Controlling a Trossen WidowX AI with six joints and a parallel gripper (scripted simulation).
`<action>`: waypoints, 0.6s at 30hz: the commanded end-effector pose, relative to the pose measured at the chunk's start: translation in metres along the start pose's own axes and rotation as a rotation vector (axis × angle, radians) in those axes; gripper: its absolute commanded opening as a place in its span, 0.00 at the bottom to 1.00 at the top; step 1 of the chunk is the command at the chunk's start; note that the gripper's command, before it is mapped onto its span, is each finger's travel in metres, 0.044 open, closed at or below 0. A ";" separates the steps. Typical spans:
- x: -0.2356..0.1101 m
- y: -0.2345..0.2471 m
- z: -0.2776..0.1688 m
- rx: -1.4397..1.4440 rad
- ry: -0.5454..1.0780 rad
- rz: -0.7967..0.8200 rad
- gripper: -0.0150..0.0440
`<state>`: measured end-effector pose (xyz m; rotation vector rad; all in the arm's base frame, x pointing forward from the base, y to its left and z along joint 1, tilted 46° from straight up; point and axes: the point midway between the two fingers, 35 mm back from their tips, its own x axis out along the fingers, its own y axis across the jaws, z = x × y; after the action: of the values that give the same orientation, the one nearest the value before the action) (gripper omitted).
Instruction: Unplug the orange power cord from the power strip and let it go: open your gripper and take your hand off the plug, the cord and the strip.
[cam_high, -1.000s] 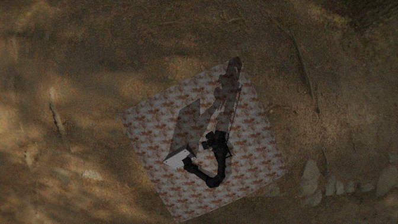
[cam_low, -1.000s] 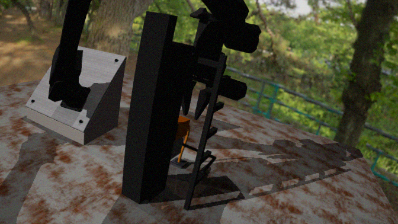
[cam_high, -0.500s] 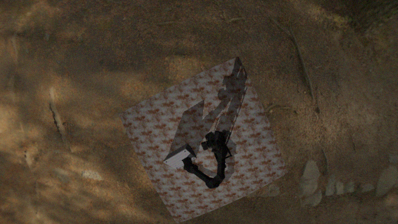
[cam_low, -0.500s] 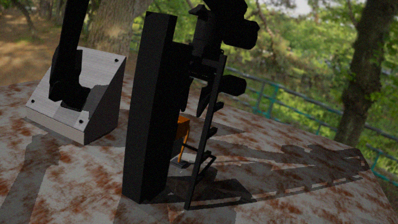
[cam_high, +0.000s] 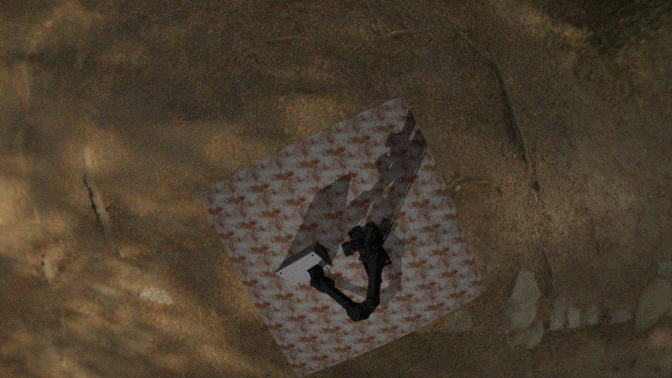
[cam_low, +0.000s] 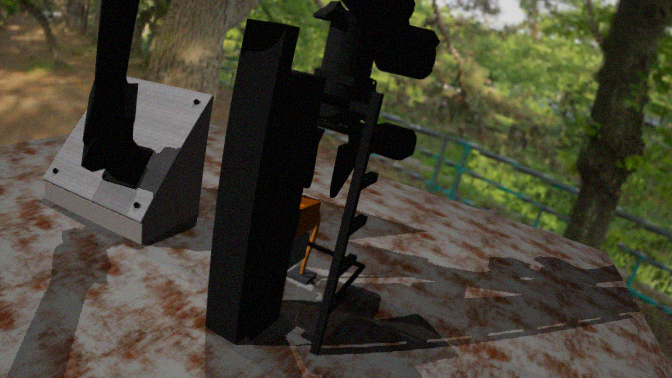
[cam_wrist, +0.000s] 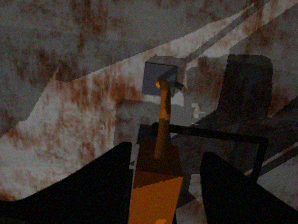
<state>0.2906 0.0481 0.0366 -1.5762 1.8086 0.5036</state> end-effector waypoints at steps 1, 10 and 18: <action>0.001 0.002 -0.009 -0.008 0.007 0.002 0.53; 0.002 0.003 -0.023 -0.008 0.008 0.002 0.53; 0.002 0.004 -0.027 -0.008 0.009 0.002 0.53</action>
<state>0.2830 0.0314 0.0529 -1.5751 1.8115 0.5019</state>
